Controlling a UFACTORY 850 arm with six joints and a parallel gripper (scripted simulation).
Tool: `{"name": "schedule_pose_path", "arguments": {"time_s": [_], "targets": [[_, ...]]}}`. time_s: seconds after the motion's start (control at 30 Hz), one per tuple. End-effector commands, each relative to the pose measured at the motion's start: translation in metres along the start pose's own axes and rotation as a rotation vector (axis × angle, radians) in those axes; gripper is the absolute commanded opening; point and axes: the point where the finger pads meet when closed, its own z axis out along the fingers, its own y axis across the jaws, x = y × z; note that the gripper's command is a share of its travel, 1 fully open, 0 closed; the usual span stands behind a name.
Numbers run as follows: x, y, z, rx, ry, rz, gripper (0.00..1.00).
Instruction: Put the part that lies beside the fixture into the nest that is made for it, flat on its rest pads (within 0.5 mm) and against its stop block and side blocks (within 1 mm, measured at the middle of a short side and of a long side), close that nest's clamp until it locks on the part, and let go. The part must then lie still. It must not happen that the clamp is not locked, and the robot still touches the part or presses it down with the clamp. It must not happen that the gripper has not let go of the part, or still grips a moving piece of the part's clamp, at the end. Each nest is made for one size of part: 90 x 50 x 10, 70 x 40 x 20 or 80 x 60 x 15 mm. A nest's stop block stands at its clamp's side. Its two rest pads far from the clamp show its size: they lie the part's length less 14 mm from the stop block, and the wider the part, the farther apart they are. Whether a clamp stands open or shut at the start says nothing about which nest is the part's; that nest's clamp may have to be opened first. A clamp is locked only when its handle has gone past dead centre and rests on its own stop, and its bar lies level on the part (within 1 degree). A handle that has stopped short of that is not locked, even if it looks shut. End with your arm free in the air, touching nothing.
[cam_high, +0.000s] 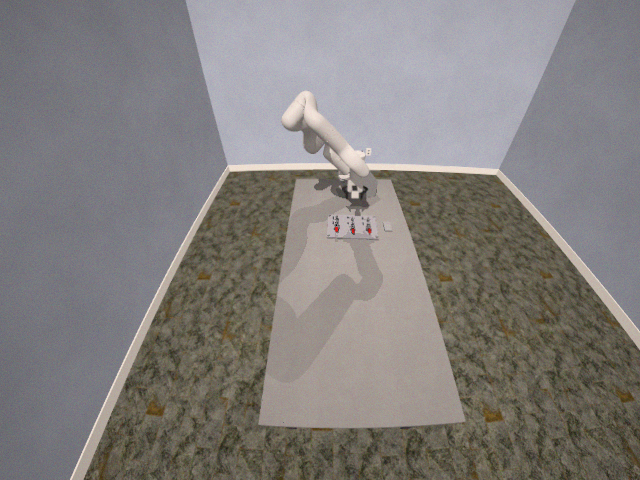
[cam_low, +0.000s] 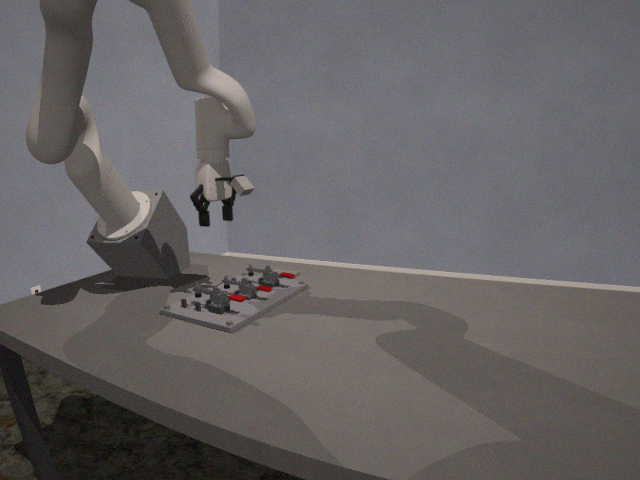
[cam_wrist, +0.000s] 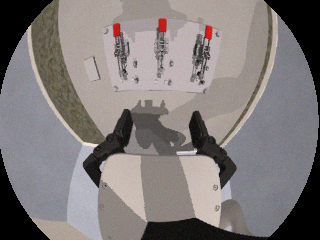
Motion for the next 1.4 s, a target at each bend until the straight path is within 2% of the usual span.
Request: {"name": "schedule_pose_path", "arguments": {"time_s": [0.0,0.3,0.33,1.37], "targets": [[0.0006,-0.0003,-0.0004,0.001,0.001,0.0,1.0],[0.0006,-0.0003,-0.0004,0.001,0.001,0.0,1.0],[0.0006,-0.0003,-0.0004,0.001,0.001,0.0,0.47],[0.0006,-0.0003,-0.0004,0.001,0.001,0.0,0.47]]}}
